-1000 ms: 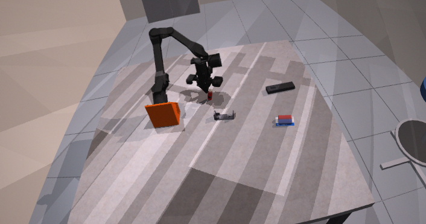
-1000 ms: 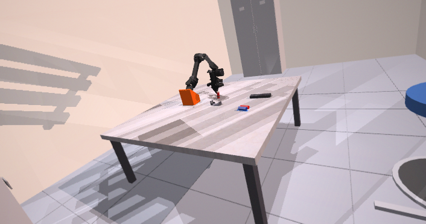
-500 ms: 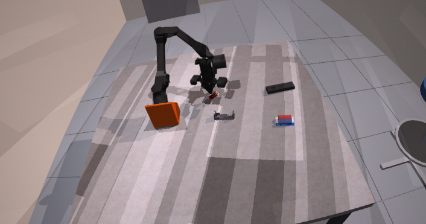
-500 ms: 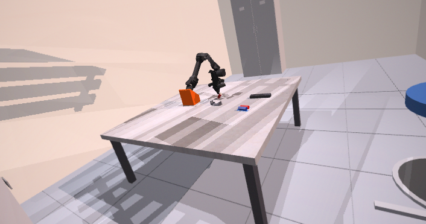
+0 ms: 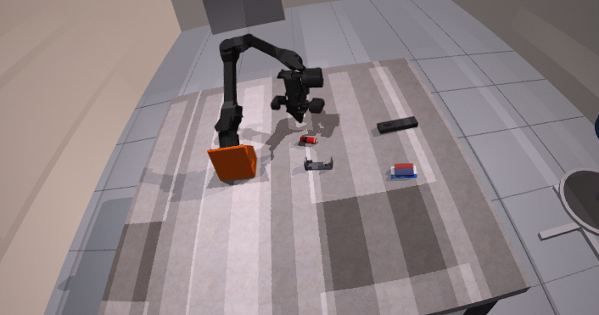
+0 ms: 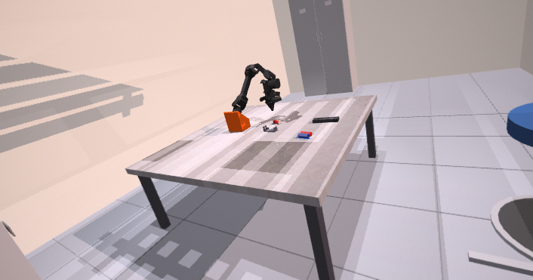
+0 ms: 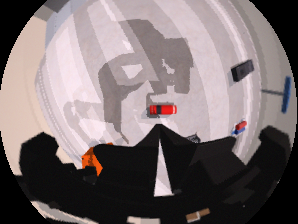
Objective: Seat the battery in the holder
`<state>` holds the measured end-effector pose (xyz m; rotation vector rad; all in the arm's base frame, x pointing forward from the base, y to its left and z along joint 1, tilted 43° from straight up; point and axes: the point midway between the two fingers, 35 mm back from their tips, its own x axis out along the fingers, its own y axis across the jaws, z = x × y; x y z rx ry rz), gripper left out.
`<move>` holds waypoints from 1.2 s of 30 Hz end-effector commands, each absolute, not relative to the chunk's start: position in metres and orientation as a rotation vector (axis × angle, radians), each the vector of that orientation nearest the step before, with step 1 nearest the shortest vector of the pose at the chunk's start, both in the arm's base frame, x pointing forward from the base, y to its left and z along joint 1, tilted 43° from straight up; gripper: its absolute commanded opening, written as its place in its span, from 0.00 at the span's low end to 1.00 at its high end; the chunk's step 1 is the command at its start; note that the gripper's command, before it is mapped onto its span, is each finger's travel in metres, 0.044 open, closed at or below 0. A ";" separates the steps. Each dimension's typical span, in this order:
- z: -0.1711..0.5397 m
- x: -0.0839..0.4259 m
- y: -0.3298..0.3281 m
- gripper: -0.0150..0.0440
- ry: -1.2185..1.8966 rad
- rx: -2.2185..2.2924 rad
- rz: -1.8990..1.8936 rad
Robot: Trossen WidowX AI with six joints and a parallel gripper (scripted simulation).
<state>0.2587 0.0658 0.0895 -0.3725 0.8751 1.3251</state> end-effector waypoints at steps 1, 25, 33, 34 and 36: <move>0.108 0.257 0.049 0.25 0.872 -0.378 1.328; 0.077 0.270 0.072 0.66 1.368 0.346 0.798; 0.056 0.276 0.089 0.66 1.604 0.844 0.338; 0.055 0.276 0.089 0.66 1.608 0.855 0.327; 0.055 0.276 0.089 0.66 1.608 0.855 0.327</move>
